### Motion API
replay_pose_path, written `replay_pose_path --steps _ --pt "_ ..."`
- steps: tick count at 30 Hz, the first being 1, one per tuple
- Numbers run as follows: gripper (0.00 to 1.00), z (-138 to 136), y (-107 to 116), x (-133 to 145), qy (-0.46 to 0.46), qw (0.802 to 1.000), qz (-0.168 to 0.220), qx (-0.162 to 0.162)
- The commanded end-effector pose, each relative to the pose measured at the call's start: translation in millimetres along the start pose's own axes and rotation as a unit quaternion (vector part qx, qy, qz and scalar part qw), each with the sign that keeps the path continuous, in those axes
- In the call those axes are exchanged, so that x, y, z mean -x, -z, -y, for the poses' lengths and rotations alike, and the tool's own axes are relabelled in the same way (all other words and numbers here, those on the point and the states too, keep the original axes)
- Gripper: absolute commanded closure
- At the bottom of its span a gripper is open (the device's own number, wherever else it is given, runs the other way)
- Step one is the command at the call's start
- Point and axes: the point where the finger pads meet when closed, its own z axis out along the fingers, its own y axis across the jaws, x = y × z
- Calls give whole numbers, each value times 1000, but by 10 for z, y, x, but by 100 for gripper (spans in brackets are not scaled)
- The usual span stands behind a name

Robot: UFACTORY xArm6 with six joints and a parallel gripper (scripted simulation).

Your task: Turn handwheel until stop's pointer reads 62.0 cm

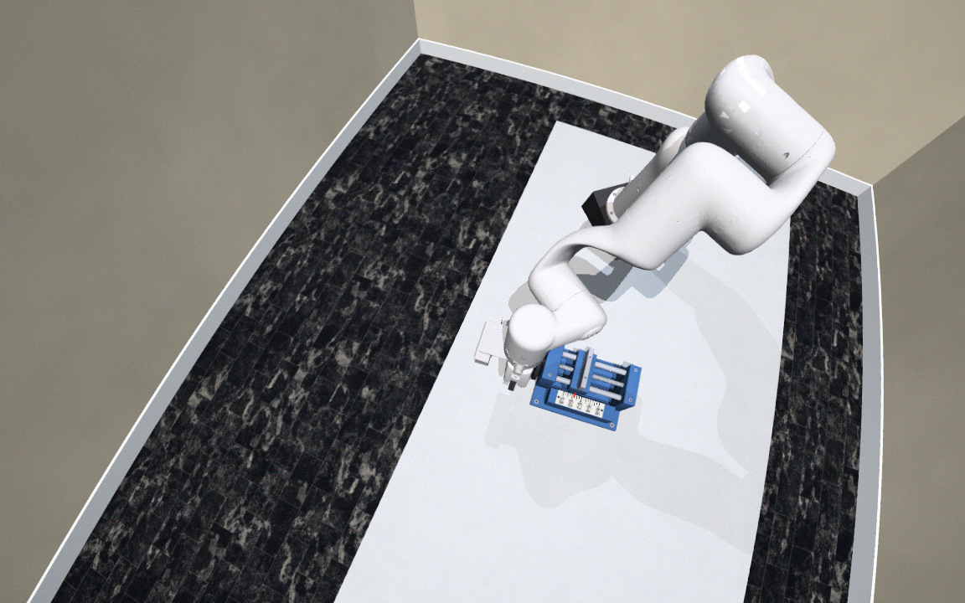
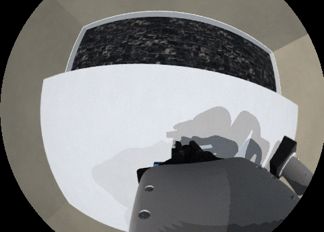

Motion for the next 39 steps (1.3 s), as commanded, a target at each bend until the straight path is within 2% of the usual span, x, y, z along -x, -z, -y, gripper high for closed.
replay_pose_path --steps 1,39 --pt "94 5 14 -4 0 1000 0 -1" --pt "94 11 146 -4 0 1000 0 -1"
